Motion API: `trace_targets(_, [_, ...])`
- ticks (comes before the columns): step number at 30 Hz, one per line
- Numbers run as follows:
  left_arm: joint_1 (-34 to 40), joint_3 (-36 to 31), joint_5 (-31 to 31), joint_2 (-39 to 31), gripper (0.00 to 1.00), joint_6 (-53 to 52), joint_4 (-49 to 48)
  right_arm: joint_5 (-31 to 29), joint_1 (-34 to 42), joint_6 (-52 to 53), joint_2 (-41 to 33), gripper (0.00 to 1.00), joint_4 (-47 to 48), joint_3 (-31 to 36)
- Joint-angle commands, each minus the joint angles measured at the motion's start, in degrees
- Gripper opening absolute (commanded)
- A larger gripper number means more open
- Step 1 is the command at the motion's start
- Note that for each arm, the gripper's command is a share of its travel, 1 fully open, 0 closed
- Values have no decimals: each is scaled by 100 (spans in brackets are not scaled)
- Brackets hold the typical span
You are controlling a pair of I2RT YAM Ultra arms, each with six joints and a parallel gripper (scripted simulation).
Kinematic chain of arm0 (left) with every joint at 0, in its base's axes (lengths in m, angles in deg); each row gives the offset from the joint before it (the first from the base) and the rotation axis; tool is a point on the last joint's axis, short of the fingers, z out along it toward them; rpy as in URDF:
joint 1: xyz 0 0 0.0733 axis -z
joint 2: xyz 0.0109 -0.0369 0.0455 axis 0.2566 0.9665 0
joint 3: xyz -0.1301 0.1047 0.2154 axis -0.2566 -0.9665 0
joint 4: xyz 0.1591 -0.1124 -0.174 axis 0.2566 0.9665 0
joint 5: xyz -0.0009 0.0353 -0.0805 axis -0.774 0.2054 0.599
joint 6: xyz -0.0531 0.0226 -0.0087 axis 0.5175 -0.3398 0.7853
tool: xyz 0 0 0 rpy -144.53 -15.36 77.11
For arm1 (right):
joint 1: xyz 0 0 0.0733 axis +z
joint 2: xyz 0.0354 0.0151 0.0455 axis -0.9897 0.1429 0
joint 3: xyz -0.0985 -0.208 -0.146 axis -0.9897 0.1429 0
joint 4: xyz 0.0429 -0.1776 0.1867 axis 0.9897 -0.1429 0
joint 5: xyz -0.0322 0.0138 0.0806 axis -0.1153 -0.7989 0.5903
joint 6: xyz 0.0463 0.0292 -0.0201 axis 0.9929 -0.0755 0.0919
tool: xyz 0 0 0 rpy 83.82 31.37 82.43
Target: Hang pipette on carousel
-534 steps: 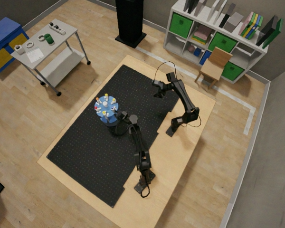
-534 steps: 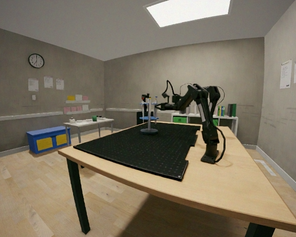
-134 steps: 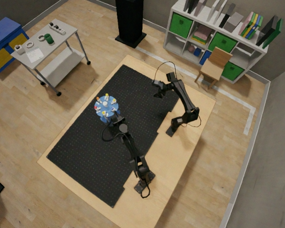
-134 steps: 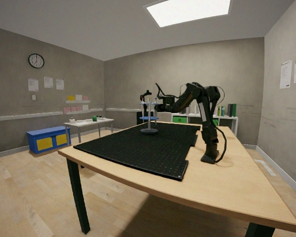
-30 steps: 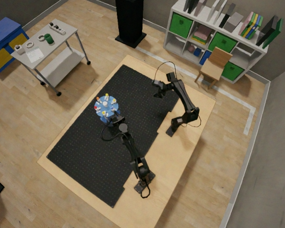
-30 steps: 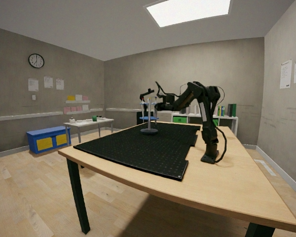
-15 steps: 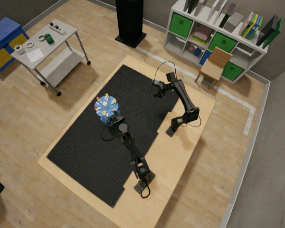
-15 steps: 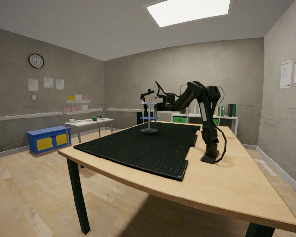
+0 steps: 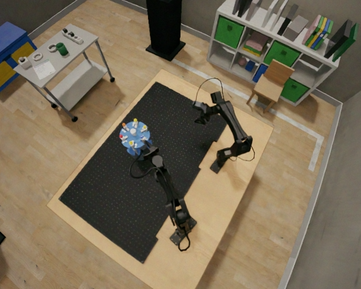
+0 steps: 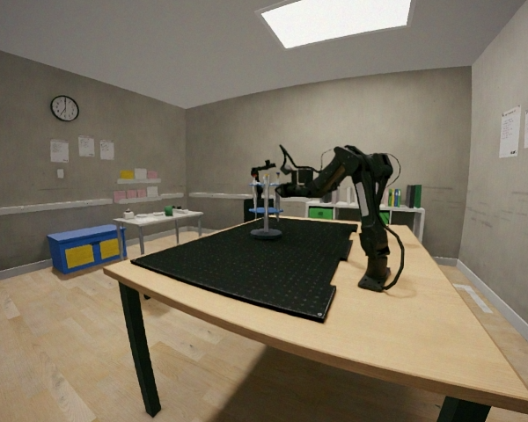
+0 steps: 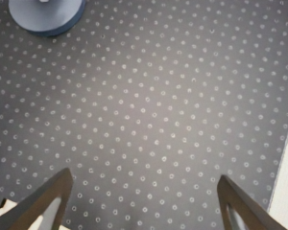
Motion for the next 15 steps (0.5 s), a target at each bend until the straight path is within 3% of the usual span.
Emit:
trace_targets(1, [340, 256, -994, 88, 12, -39, 47, 115, -52, -31, -24, 100, 73, -85])
trace_targets(15, [304, 349, -1208, -2, 12, -37, 14, 115, -52, -31, -24, 100, 73, -85])
